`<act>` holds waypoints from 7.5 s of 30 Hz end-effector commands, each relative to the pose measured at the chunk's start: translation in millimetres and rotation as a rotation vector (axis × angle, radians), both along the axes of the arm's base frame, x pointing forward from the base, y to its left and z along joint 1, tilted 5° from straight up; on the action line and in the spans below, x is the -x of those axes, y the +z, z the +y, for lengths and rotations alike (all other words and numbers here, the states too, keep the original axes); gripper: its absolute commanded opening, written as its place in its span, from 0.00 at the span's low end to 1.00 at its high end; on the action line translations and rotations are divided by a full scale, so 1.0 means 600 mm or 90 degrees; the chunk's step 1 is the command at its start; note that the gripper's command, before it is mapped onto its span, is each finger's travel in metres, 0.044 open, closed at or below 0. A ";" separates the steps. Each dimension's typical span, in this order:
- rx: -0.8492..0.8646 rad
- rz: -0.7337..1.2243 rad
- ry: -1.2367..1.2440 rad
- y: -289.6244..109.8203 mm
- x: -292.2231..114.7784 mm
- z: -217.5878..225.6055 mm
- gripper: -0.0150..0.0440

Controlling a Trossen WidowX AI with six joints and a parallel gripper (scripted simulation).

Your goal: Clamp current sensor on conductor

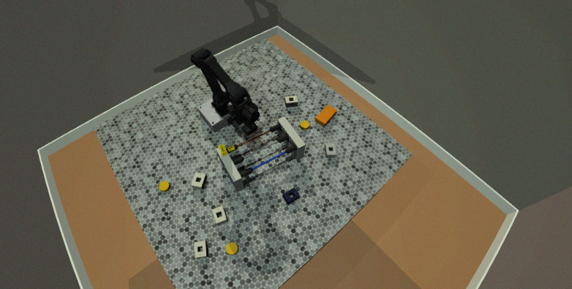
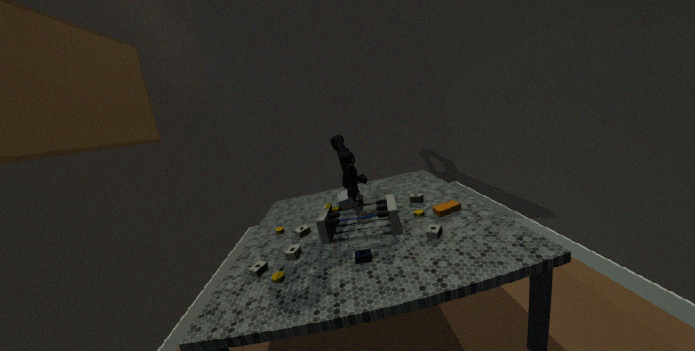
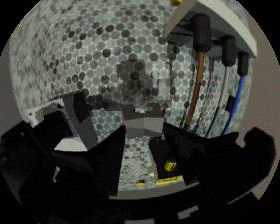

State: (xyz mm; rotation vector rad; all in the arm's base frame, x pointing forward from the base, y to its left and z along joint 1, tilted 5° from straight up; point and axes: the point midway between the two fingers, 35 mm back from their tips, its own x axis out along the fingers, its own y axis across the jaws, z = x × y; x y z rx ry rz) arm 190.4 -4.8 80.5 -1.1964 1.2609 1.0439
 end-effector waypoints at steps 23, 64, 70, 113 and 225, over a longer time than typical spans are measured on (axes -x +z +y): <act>-0.003 -0.006 -0.019 0.131 -0.027 0.003 0.25; -0.006 -0.012 -0.070 0.056 -0.118 -0.029 0.25; -0.006 -0.012 -0.070 0.040 -0.118 -0.030 0.25; -0.003 -0.013 -0.073 0.044 -0.119 -0.031 0.25; -0.005 -0.005 -0.074 -0.057 -0.127 -0.039 0.25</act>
